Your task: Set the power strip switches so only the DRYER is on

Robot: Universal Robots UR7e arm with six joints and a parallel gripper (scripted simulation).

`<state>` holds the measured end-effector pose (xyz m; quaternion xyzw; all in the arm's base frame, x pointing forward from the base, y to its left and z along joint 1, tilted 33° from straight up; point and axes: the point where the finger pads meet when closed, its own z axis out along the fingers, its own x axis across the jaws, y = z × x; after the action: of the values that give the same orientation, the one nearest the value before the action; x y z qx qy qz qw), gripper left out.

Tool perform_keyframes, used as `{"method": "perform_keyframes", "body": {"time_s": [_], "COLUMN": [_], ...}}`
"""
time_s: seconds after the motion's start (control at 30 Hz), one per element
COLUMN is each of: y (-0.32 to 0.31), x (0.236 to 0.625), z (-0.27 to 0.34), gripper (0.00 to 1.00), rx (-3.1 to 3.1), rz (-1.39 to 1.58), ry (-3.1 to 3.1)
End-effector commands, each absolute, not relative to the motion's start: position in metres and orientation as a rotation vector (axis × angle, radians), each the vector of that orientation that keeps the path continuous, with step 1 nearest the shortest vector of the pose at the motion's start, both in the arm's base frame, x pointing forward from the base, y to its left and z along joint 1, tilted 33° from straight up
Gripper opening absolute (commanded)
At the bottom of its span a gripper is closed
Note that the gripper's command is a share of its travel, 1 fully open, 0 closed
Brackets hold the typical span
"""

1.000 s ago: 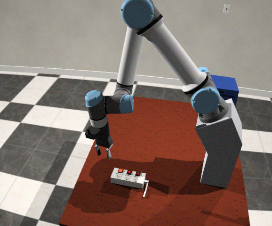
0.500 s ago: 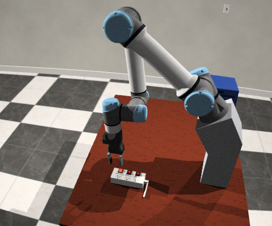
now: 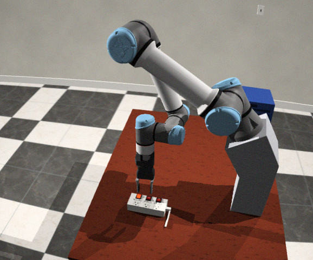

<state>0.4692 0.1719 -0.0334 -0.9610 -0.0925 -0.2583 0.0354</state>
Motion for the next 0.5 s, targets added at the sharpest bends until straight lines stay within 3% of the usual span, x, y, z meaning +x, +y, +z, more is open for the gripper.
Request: {"method": "perform_keyframes", "body": {"time_s": [0.0,0.47], "y": [0.1677,0.1666], "x": [0.4637,0.4615], "z": [-0.0402,-0.0416], "gripper": [1.00,1.00], "rx": [-2.913,-2.905], "rz": [-0.831,-0.838], "ry": [-0.345,-0.361]}}
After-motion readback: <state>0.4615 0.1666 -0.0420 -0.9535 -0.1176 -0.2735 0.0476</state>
